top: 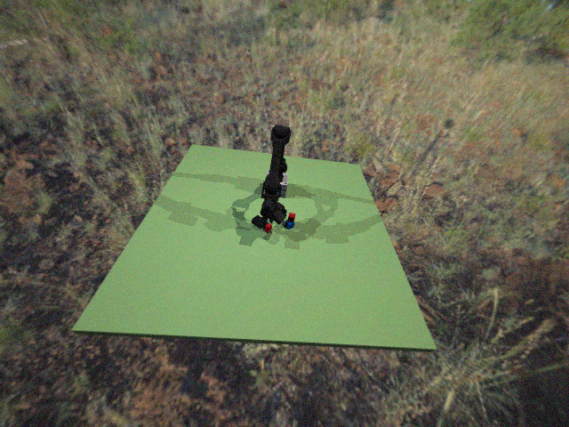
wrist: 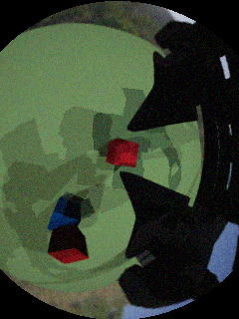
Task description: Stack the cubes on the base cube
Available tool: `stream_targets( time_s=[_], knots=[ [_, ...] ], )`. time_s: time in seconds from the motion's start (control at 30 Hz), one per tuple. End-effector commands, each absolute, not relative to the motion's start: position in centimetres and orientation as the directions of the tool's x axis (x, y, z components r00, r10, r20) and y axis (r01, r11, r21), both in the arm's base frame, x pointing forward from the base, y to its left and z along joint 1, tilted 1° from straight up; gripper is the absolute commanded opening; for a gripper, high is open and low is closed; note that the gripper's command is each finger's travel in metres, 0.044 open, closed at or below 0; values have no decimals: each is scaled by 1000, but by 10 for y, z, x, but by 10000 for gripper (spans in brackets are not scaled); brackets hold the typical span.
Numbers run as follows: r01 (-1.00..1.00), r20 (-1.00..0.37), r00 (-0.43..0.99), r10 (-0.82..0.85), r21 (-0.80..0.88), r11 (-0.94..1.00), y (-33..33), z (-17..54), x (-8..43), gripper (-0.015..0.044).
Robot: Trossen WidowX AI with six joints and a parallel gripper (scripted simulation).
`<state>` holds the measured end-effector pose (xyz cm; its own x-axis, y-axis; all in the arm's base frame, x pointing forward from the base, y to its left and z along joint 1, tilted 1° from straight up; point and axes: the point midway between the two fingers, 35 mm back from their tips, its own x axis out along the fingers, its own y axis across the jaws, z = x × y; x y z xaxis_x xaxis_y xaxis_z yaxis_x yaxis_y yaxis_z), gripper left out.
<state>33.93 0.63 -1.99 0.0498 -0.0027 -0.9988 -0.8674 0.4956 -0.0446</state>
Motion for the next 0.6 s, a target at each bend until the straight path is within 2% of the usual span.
stream_targets(
  time_s=[0.0, 0.2, 0.4, 0.57],
  knots=[
    [-870, -999, 39, -2, -35, 492, 6, -30, 337, 265],
    [-870, -999, 39, -2, -35, 492, 6, -37, 337, 265],
    [-870, -999, 39, -2, -35, 492, 6, -37, 337, 108],
    [-869, -999, 44, -1, -39, 494, 7, -36, 338, 105]
  ],
)
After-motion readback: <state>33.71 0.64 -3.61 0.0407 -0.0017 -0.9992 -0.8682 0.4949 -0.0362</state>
